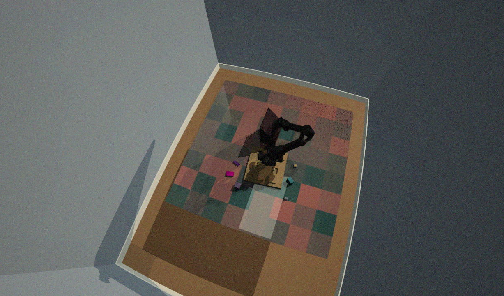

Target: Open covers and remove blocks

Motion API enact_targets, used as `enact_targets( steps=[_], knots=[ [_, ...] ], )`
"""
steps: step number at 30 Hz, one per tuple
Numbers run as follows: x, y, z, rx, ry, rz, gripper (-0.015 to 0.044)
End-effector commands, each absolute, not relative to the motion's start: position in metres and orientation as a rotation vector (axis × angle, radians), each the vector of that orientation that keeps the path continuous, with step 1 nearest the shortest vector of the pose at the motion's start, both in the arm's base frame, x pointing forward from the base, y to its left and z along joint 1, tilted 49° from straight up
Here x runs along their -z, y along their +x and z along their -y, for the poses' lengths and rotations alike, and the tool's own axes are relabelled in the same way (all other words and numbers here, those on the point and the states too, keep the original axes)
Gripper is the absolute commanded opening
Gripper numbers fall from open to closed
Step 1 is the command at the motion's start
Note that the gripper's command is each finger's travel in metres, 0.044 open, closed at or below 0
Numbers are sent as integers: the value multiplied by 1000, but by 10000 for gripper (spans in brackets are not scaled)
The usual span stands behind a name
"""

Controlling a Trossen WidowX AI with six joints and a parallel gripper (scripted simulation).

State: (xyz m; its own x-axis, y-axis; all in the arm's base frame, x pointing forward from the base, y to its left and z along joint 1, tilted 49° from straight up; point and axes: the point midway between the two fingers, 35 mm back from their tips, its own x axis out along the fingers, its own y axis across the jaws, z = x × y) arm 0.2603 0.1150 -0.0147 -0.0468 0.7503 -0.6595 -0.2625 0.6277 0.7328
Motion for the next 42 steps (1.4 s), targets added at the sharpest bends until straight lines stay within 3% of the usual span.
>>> enact_targets(
  steps=[1, 18, 28, 42],
  knots=[
    [16, 260, -116, -866, 457, -1390, 144],
    [22, 259, -124, -866, 457, -1390, 144],
    [21, 260, -123, -867, 448, -1385, 80],
    [14, 262, -113, -865, 448, -1387, 80]
  ],
)
